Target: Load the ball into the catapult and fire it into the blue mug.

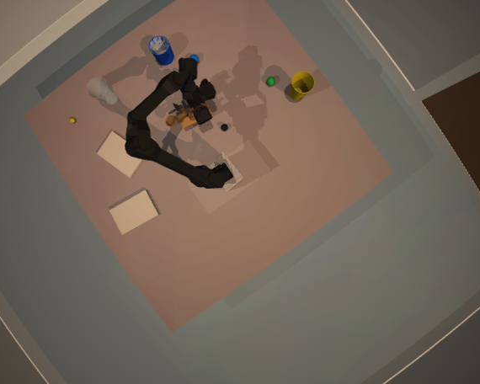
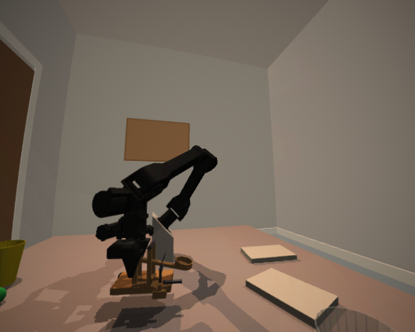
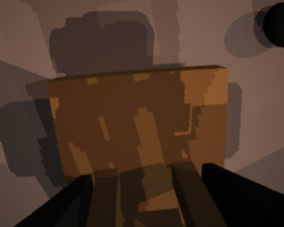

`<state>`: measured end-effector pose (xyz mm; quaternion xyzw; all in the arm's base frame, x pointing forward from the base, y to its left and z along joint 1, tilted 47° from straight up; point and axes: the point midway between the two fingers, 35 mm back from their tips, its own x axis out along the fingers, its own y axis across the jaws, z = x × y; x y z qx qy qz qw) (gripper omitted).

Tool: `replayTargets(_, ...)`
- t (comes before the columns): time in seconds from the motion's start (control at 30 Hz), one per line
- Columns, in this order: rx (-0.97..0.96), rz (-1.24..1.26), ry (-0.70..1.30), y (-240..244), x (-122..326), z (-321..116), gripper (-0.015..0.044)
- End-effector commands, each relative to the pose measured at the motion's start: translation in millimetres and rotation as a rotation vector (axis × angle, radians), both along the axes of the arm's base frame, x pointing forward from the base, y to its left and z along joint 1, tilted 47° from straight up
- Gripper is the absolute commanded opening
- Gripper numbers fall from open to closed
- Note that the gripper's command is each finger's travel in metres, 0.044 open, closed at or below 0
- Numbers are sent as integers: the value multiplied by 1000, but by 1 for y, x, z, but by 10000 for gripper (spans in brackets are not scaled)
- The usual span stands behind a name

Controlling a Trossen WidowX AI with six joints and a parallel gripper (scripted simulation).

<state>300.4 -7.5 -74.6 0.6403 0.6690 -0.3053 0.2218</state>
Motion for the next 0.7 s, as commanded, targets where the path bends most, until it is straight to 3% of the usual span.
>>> replayTargets(0.0, 9, 75, -92, -3, 3, 1, 0)
replayTargets(0.5, 49, 428, -468, 0, 22, -1, 0)
replayTargets(0.67, 51, 444, -485, 1, 26, 0, 0)
